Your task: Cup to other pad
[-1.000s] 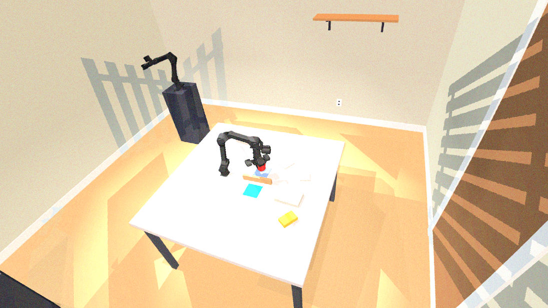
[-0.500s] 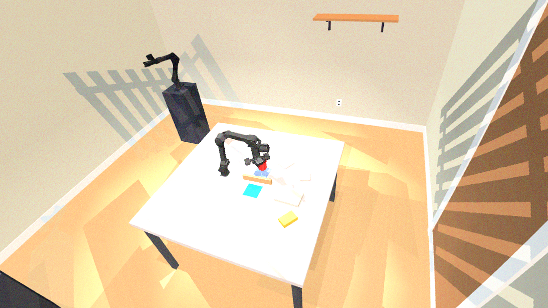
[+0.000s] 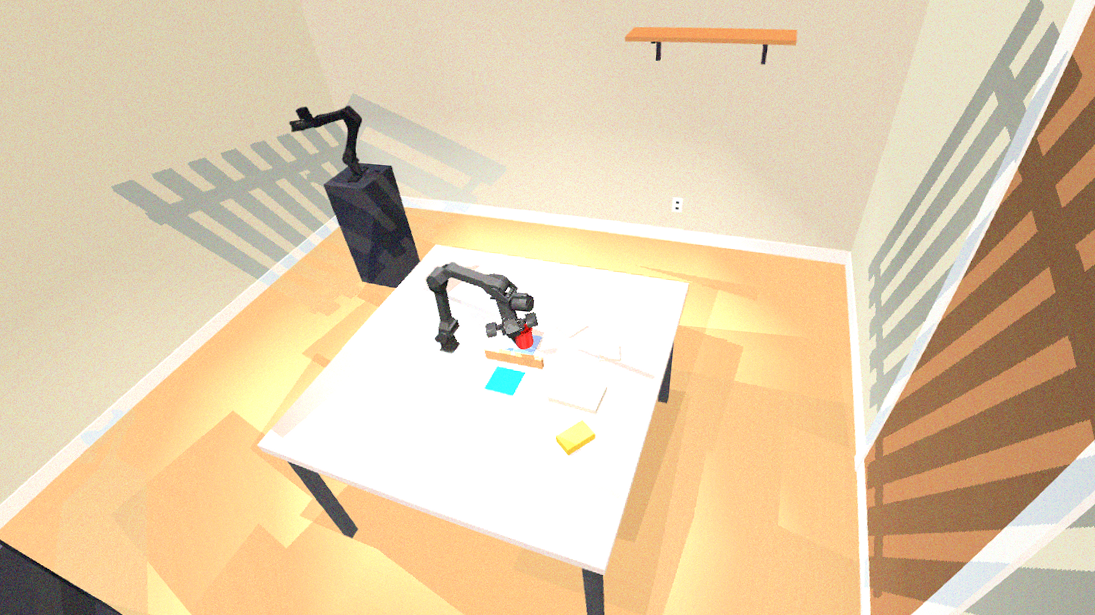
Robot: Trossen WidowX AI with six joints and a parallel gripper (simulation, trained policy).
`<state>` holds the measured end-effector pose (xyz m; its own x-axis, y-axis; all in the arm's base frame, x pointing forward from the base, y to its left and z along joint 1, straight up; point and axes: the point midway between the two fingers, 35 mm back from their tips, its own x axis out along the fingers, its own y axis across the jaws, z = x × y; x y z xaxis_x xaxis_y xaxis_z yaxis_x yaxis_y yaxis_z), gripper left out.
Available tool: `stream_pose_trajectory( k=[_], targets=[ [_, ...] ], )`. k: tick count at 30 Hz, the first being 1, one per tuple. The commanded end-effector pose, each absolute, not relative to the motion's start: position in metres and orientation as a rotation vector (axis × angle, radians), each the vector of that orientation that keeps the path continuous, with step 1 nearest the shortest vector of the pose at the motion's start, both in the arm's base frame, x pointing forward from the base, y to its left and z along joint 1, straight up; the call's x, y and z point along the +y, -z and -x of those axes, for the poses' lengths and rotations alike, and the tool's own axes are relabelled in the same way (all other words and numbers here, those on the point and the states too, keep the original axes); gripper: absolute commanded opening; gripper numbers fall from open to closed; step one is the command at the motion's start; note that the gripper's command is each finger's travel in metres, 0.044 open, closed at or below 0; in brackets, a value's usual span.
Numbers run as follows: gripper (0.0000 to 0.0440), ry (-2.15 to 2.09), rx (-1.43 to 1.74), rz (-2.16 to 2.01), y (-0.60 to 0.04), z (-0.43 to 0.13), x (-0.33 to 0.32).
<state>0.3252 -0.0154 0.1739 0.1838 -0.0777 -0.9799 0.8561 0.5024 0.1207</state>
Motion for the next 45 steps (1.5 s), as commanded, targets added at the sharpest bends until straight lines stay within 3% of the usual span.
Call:
stream_pose_trajectory(
  k=[1, 23, 45],
  targets=[
    [0.0000, 0.790, 1.177, -0.830, -0.174, -0.328, -0.030],
    [0.0000, 0.905, 1.098, -0.915, -0.139, -0.323, -0.091],
    [0.0006, 0.982, 1.114, -0.957, -0.079, -0.295, -0.103]
  ],
)
